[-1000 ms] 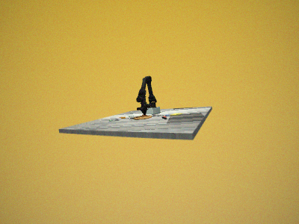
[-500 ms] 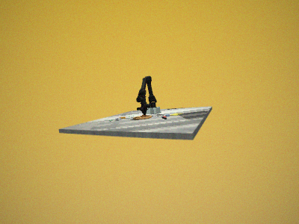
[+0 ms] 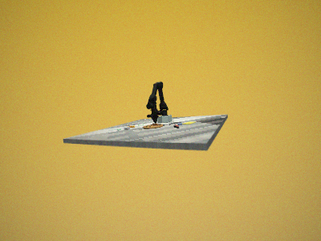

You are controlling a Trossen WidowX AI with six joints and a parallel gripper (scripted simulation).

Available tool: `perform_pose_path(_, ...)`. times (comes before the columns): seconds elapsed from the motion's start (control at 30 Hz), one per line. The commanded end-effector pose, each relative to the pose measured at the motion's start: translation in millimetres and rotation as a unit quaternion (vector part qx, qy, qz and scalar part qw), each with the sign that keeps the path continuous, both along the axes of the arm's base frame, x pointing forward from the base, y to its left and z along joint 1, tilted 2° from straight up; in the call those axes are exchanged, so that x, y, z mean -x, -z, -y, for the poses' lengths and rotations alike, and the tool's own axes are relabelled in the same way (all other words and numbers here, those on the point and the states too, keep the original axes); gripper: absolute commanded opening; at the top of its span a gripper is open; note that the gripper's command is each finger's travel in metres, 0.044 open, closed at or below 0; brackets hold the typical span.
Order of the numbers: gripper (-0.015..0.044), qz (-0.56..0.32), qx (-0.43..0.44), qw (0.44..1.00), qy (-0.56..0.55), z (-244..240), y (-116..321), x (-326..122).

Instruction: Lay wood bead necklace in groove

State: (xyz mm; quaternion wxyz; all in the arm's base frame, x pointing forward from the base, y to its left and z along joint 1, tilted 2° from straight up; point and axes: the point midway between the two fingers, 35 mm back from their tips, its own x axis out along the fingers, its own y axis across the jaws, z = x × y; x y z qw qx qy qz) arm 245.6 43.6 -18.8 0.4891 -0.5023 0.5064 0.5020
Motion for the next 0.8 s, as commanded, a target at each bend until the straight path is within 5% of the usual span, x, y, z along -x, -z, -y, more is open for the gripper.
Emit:
perform_pose_path(0.0, 0.0, 0.002, 0.001, 1.0, -0.002, -3.3, -2.1, -4.5)
perform_pose_path(0.77, 0.0, 0.004, -0.002, 1.0, -0.002, -64.8, -2.2, -44.6)
